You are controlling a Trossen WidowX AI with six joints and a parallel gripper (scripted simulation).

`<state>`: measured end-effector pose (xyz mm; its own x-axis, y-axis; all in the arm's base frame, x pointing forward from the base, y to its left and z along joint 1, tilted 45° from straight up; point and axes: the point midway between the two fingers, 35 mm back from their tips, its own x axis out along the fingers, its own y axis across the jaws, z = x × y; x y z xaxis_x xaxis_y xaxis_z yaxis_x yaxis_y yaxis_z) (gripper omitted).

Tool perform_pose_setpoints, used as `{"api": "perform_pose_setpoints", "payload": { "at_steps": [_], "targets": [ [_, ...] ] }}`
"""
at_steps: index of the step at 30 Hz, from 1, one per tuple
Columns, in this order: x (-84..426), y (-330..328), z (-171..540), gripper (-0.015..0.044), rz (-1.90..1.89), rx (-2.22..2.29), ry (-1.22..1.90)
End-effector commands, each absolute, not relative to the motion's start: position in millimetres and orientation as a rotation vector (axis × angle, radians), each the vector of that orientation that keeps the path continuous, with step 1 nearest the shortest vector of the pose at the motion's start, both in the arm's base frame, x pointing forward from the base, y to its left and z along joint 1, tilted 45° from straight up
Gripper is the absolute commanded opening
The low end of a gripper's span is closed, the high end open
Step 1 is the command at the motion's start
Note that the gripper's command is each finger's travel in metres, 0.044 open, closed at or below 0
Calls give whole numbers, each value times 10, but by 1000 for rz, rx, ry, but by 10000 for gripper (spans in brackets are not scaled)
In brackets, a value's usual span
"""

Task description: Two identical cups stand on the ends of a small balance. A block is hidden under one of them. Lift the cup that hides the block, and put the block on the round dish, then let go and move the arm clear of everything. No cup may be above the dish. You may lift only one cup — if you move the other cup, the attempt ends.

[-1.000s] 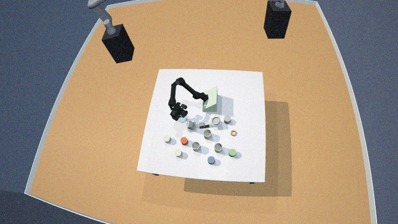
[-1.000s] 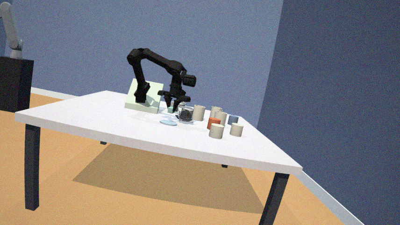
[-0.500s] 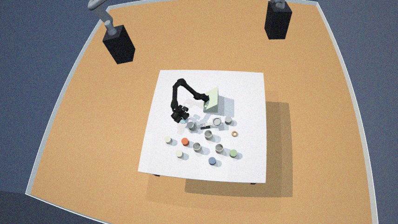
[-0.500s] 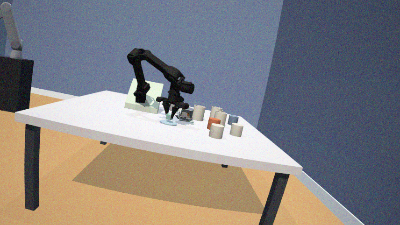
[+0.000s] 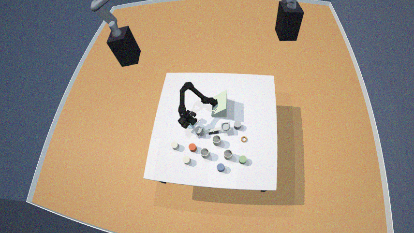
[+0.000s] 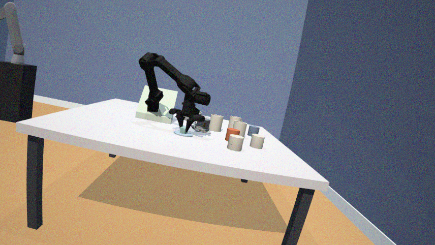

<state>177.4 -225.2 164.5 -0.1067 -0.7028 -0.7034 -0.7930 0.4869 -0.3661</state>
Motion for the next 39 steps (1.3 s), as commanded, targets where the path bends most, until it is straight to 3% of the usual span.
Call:
{"api": "perform_pose_setpoints", "payload": {
  "at_steps": [1, 15, 31, 39],
  "targets": [
    [1775, -2252, 1649, 79, 125, -1251, 1844],
    [1789, -2208, 1689, 440, 127, -1250, 1843],
    [1900, -1538, 2324, 440, 146, -1251, 1836],
    [1901, -1525, 2337, 440, 146, -1251, 1836]
  ]
}}
